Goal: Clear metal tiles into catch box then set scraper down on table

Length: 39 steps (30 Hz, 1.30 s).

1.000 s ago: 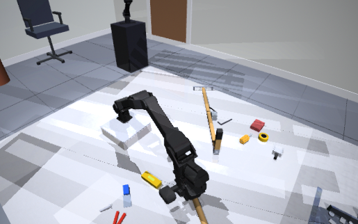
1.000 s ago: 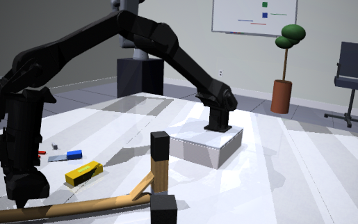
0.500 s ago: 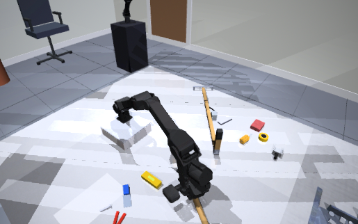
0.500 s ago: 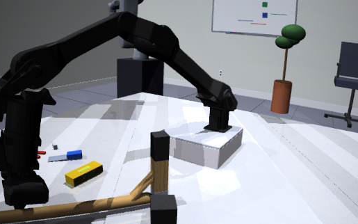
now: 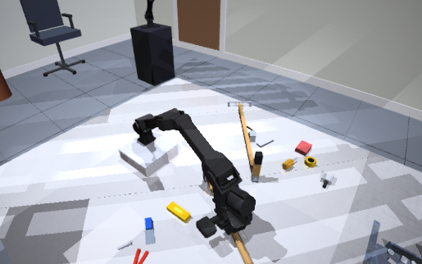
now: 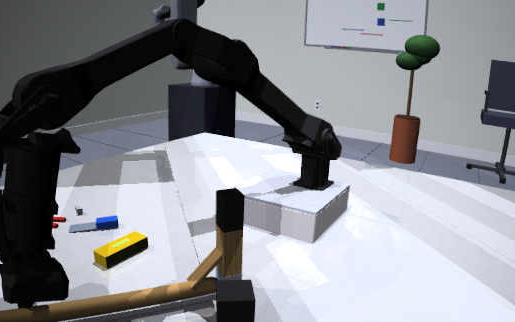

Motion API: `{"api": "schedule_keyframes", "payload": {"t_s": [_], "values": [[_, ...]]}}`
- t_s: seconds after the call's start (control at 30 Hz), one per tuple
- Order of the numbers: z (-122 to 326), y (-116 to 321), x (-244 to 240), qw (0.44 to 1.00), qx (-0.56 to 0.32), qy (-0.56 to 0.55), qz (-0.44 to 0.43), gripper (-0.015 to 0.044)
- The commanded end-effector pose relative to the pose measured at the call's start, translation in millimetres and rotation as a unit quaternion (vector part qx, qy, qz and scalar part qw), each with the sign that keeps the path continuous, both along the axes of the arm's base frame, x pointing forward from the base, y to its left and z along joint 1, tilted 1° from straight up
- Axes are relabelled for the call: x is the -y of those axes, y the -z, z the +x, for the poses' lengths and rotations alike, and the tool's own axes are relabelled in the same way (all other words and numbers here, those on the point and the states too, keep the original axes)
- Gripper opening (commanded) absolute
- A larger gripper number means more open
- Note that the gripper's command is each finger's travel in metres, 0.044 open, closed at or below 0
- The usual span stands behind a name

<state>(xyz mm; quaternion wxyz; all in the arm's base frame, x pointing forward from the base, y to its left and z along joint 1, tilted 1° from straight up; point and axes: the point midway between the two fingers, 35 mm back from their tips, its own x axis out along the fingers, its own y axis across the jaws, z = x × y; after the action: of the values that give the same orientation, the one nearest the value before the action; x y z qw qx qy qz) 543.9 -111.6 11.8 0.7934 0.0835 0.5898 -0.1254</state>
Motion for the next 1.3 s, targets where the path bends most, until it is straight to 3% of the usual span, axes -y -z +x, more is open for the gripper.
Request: {"api": "schedule_keyframes", "payload": {"t_s": [0.0,1.27], "values": [[2,5,-7,1.0,-0.004,0.0,0.001,0.0],[20,5,-40,1.0,0.006,0.001,0.003,0.0]]}}
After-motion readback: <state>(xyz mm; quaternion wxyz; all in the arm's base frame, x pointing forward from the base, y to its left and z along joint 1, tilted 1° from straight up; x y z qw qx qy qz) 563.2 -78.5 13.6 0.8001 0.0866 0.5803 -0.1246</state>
